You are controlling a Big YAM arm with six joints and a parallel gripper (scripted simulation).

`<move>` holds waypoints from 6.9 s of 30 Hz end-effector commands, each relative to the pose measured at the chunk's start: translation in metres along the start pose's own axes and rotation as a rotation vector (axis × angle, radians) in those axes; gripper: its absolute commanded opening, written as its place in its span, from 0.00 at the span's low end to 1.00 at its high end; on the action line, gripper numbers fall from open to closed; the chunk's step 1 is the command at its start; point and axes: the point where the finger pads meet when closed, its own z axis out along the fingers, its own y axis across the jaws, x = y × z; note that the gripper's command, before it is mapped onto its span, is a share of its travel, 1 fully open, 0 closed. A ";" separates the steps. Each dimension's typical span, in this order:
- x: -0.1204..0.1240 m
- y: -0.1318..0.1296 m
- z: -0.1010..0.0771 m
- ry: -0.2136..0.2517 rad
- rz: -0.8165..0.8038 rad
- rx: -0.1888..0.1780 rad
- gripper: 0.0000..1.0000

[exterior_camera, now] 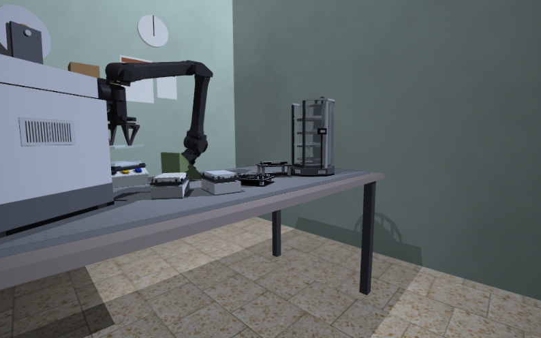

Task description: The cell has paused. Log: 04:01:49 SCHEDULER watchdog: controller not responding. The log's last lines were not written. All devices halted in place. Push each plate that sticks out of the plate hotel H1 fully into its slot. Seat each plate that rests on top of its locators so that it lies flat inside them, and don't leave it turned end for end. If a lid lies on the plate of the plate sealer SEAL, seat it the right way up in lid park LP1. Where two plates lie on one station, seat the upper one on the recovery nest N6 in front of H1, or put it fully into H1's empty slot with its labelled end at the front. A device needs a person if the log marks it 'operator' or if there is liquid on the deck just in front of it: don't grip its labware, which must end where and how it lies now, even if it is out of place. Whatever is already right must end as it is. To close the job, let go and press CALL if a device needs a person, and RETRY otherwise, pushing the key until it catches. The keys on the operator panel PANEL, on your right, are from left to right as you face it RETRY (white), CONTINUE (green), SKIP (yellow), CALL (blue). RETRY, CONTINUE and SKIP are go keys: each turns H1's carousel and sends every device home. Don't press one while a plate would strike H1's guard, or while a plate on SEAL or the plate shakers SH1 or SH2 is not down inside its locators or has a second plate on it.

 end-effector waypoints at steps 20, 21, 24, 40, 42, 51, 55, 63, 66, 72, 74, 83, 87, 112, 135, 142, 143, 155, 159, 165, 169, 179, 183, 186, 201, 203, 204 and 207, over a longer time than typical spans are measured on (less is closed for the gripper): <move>-0.017 -0.005 -0.087 -0.072 -0.019 -0.002 0.82; -0.017 -0.004 -0.091 -0.076 -0.019 -0.001 0.82; -0.016 -0.003 -0.100 -0.084 -0.021 0.001 0.82; 0.006 0.037 -0.076 -0.024 -0.331 0.009 0.82; 0.006 0.037 -0.076 -0.024 -0.331 0.009 0.82; 0.013 0.067 -0.076 -0.026 -0.493 0.011 0.82; 0.017 0.080 -0.075 -0.023 -0.492 0.010 0.82; 0.022 0.099 -0.075 -0.021 -0.470 0.008 0.82; 0.025 0.109 -0.075 -0.022 -0.471 0.008 0.82; 0.030 0.128 -0.074 -0.021 -0.471 0.008 0.82; 0.032 0.135 -0.074 -0.021 -0.471 0.008 0.82; 0.038 0.158 -0.074 -0.018 -0.470 0.007 0.82; 0.037 0.174 -0.080 -0.035 -0.478 0.010 0.82; 0.079 0.225 -0.071 -0.021 -0.912 0.011 0.82; 0.124 0.279 -0.069 -0.013 -0.888 0.008 0.82; 0.139 0.297 -0.069 -0.014 -0.888 0.008 0.82; 0.139 0.297 -0.069 -0.014 -0.888 0.008 0.82; 0.161 0.319 -0.068 -0.014 -1.011 0.008 0.82; 0.173 0.325 -0.068 -0.011 -1.143 0.009 0.82; 0.185 0.331 -0.067 -0.010 -1.276 0.009 0.82; 0.197 0.337 -0.067 -0.009 -1.326 0.009 0.82; 0.218 0.350 -0.066 -0.017 -1.309 0.011 0.82; 0.232 0.356 -0.066 -0.010 -1.305 0.009 0.82; 0.241 0.360 -0.066 -0.009 -1.304 0.008 0.82; 0.278 0.380 -0.065 -0.011 -1.306 0.008 0.82; 0.285 0.383 -0.065 -0.007 -1.303 0.008 0.82; 0.288 0.385 -0.065 -0.009 -1.304 0.008 0.82; 0.297 0.389 -0.065 -0.008 -1.303 0.008 0.82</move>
